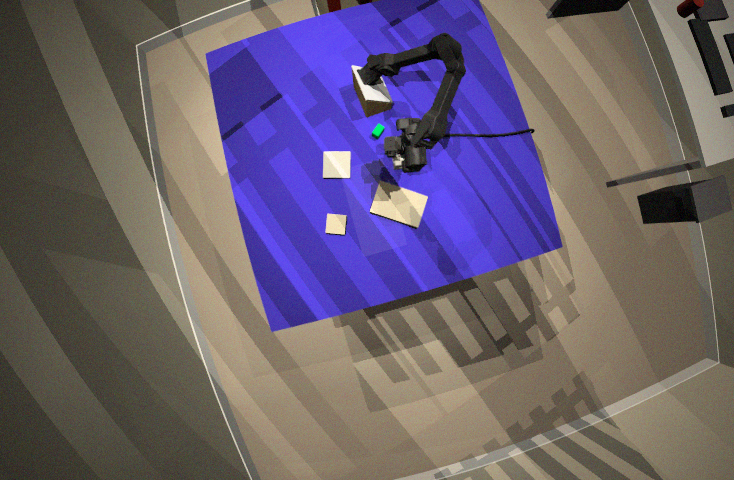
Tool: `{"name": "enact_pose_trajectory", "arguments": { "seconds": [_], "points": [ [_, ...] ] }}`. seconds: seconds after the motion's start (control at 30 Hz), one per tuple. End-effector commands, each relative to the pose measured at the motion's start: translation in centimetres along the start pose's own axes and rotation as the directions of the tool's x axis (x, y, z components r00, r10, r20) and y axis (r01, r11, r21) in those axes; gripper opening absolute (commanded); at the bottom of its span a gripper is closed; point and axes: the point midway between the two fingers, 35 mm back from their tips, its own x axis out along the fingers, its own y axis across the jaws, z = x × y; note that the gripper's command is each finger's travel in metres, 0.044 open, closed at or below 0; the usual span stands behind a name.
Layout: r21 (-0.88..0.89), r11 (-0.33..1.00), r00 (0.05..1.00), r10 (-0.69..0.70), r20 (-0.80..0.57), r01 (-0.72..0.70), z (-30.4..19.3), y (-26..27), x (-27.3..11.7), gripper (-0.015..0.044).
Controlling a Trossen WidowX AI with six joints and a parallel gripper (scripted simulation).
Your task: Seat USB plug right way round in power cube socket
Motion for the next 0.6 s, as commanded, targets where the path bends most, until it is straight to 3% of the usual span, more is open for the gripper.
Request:
{"name": "enact_pose_trajectory", "arguments": {
  "seconds": [0.0, 0.57],
  "points": [
    [0.004, 1.000, 1.000, 0.000, 0.003, 0.000, 0.08, 0.00, 0.10, 0.0000],
    [0.004, 1.000, 1.000, 0.000, 0.002, 0.000, 0.07, 0.00, 0.30, 0.0000]
  ]
}}
